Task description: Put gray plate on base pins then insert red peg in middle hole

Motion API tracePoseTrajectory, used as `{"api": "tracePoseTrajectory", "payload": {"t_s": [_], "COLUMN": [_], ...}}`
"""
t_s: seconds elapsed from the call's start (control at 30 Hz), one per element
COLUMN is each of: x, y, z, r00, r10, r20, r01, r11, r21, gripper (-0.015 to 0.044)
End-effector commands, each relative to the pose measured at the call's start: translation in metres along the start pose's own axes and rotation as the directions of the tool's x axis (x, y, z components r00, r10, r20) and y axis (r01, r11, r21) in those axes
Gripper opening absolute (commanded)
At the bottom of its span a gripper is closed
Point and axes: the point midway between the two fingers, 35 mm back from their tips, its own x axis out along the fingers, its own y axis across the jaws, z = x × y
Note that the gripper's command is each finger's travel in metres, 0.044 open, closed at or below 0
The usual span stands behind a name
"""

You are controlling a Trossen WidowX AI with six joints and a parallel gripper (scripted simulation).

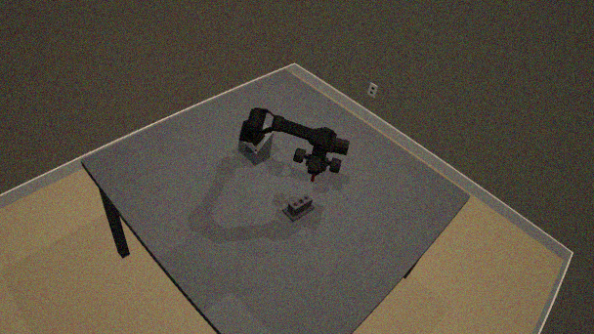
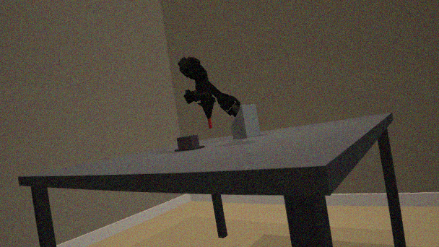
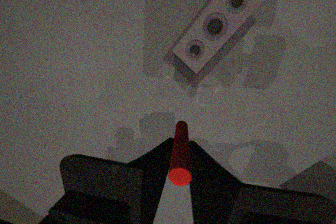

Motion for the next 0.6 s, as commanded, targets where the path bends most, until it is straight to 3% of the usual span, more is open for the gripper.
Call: {"api": "tracePoseTrajectory", "payload": {"t_s": [0.0,0.57], "x": [-0.004,-0.003], "y": [0.001,-0.007], "z": [0.016,0.068], "r00": [1.000,1.000], "r10": [0.013,0.007], "r20": [0.005,0.020], "r01": [-0.013,-0.007], "r11": [1.000,1.000], "r21": [0.008,0.013], "gripper": [0.0000,0.0000]}}
